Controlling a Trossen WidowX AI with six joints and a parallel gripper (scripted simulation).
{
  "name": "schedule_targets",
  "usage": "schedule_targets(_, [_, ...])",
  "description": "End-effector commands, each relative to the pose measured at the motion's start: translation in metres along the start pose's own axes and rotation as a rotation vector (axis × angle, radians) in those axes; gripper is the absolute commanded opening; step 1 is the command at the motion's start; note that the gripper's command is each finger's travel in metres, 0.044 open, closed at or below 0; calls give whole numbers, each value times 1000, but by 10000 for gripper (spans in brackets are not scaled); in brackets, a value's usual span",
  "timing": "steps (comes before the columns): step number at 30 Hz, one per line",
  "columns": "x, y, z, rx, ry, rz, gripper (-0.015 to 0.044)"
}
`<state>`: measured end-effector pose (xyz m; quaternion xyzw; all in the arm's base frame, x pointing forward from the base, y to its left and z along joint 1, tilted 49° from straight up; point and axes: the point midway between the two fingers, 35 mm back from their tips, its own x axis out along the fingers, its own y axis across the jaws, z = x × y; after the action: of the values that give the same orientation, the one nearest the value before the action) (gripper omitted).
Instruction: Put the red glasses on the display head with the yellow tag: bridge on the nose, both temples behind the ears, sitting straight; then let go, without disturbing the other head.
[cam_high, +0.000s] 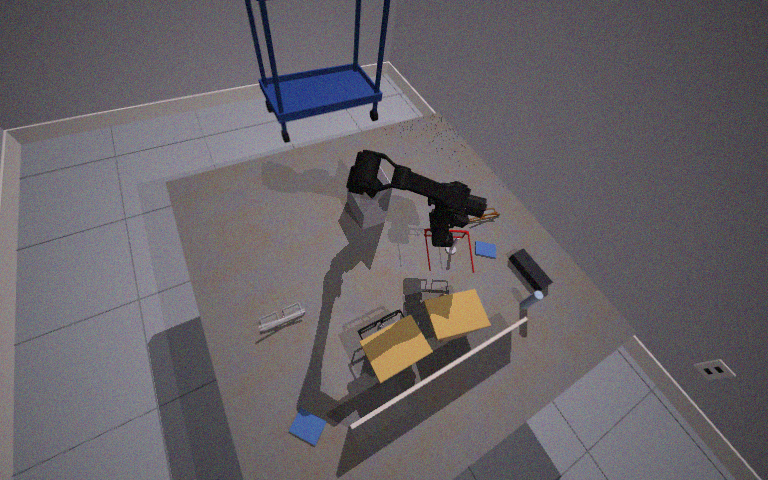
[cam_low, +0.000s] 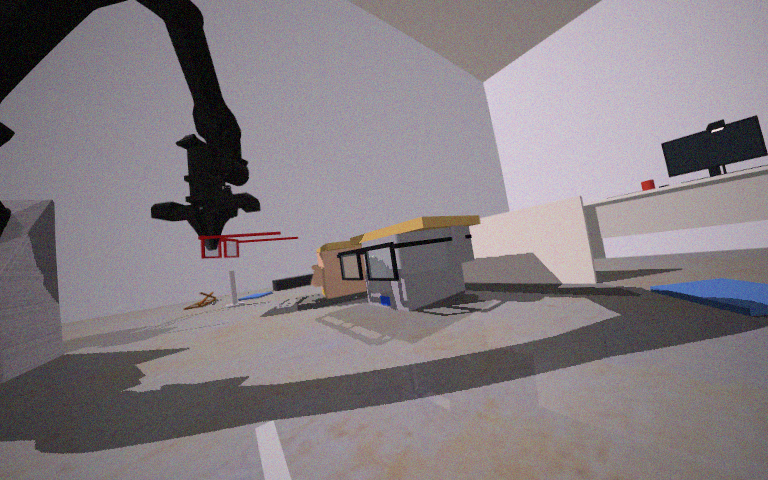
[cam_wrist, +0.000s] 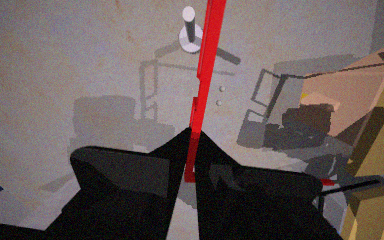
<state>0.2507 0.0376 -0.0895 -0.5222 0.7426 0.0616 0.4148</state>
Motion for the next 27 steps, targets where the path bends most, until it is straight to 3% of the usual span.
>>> schedule_targets(1, [2, -14, -19, -110, 13, -4, 0])
schedule_targets(8, [6, -32, -46, -258, 29, -4, 0])
schedule_targets(27, [23, -30, -44, -263, 18, -94, 0])
